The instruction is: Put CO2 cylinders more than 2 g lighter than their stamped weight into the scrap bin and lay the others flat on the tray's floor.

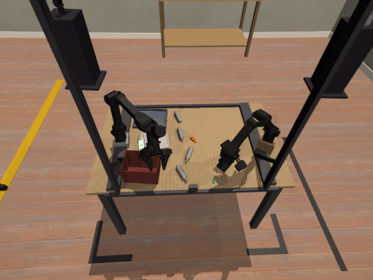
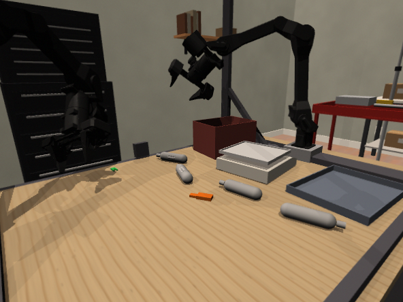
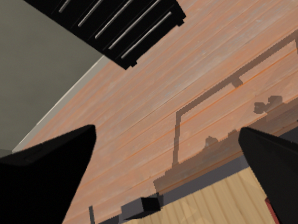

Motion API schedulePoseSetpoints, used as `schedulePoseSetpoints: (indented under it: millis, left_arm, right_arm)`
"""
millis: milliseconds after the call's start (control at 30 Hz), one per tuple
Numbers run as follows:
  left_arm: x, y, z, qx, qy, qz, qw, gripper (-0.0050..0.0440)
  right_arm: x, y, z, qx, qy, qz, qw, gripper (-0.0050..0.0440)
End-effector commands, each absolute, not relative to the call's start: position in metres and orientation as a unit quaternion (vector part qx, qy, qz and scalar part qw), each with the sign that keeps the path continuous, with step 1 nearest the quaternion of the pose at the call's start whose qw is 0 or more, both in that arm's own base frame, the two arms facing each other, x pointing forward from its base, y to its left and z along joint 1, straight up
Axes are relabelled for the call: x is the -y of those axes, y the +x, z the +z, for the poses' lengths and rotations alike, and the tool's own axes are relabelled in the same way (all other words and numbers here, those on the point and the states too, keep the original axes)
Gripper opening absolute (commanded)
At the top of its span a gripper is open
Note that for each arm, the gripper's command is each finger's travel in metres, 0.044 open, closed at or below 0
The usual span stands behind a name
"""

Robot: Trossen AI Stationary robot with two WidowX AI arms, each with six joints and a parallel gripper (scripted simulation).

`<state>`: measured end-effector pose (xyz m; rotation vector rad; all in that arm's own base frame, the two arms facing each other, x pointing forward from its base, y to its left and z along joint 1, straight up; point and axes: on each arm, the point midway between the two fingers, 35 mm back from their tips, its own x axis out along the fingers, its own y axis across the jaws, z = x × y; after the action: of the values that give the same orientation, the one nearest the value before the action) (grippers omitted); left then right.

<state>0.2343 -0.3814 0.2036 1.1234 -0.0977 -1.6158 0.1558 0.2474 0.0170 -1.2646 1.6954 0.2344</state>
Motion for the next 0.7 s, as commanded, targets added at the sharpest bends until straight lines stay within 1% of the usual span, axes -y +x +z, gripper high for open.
schedulePoseSetpoints:
  millis: [0,667]
  left_arm:
    - [0.3815,0.2343,0.2135,0.052,0.475,-0.679,0.557,0.0440]
    - [0.3758,0.2348,0.2132,0.046,0.474,-0.675,0.564,0.0440]
  right_arm:
    - [-0.2504,0.1571,0.0228,-0.693,-0.515,0.101,0.495,0.0440]
    - [-0.2479,0.1583,0.0272,-0.689,-0.512,0.101,0.503,0.0440]
